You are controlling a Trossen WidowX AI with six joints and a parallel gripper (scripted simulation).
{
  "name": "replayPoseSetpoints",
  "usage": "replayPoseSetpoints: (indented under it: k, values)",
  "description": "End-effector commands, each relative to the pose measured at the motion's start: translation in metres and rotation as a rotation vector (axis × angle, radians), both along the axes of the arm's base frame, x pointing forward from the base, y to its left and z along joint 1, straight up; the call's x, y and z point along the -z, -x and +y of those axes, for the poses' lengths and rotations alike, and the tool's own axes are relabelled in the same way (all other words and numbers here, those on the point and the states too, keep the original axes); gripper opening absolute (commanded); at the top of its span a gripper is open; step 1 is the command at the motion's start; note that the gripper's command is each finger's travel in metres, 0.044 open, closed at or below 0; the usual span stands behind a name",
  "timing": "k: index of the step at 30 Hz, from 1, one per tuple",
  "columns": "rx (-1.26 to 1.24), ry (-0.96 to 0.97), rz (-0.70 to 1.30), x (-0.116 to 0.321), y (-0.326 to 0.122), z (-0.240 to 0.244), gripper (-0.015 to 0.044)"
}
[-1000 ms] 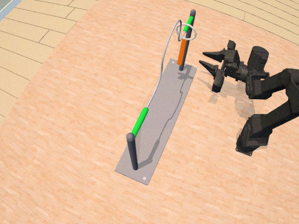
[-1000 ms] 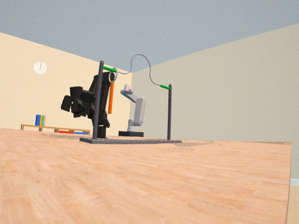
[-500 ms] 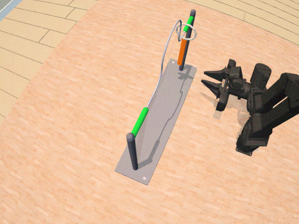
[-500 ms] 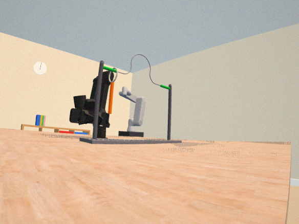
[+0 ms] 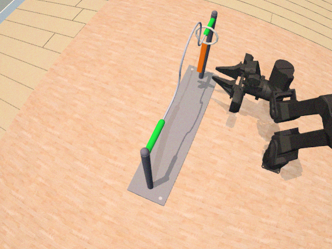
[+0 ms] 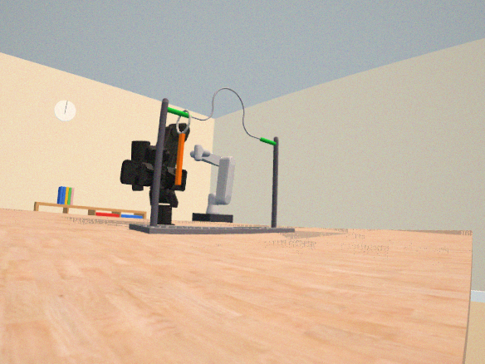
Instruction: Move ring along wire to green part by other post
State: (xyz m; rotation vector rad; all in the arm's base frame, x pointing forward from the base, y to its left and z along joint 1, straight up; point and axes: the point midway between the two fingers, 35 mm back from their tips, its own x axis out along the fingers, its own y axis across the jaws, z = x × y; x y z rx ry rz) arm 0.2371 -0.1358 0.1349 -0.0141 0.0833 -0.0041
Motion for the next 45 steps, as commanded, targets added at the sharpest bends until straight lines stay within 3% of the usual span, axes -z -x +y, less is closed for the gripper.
replayPoseSetpoints:
  k: [1,45]
  values:
    - [0.007,-0.001,-0.005,-0.004,-0.004,-0.001,0.0160]
    - [0.007,-0.001,-0.010,-0.001,-0.069,-0.003,0.0160]
